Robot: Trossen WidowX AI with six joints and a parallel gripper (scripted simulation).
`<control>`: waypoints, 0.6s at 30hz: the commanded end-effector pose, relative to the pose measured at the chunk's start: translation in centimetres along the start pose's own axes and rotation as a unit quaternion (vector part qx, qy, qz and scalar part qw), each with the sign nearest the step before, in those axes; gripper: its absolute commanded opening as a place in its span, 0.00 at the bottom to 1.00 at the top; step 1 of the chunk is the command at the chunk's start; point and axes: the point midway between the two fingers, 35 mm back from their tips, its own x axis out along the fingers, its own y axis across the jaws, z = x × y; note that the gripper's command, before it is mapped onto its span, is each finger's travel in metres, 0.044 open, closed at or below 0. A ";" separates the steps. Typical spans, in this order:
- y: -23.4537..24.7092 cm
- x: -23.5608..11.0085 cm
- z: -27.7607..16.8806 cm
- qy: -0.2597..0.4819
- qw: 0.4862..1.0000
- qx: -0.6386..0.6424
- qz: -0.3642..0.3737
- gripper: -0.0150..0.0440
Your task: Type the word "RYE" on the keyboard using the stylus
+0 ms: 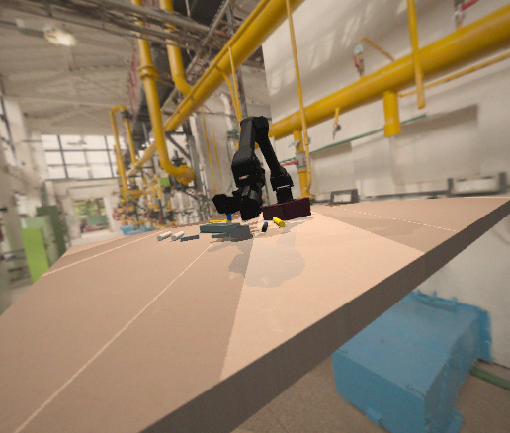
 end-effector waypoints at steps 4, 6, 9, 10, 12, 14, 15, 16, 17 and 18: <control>0.0 0.0 0.0 0.000 1.000 -0.002 0.000 0.39; 0.0 0.0 0.0 0.000 1.000 -0.002 0.000 0.39; 0.0 -0.3 -0.6 0.000 1.000 -0.002 0.000 0.39; 0.0 -0.5 -0.9 0.000 1.000 -0.002 0.000 0.39; 0.0 -1.0 -1.8 0.000 1.000 -0.002 0.000 0.39; 0.1 -1.6 -2.9 0.000 1.000 -0.002 0.000 0.39; 0.1 -1.8 -3.2 0.000 1.000 -0.002 0.000 0.39; 0.2 -1.8 -3.3 0.000 1.000 -0.002 0.000 0.39; 0.2 -1.8 -3.3 0.000 1.000 -0.002 0.000 0.39; 0.2 -1.8 -3.3 0.000 1.000 -0.002 0.000 0.39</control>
